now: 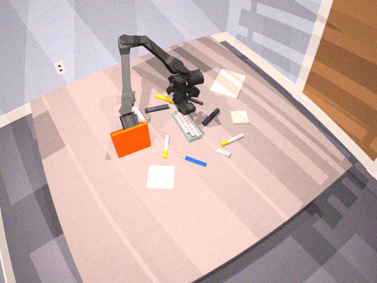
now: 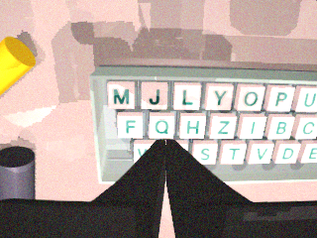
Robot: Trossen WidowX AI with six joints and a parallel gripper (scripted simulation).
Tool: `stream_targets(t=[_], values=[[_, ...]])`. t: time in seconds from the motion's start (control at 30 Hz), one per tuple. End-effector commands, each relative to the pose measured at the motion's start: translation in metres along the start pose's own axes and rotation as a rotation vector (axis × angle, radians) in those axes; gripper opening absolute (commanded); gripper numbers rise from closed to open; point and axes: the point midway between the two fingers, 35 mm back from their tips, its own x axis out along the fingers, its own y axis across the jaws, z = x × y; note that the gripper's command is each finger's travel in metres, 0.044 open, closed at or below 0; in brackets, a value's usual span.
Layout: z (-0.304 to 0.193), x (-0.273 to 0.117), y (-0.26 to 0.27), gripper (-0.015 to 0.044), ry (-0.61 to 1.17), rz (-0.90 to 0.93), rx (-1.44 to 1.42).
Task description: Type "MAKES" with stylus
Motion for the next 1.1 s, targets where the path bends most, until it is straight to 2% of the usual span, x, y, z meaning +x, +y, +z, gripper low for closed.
stream_targets(t=[0.0,0.27,0.53,0.93,1.07], values=[[-0.001,0.001,0.002,0.0000,0.015,0.031,0.017],[-0.001,0.001,0.000,0.0000,0.015,0.031,0.019],[-0.002,0.002,-0.058,0.0000,0.015,0.028,0.020],[-0.002,0.002,-0.062,0.0000,0.015,0.028,0.017],[-0.001,0.003,-0.104,0.0000,0.014,0.023,0.016]])
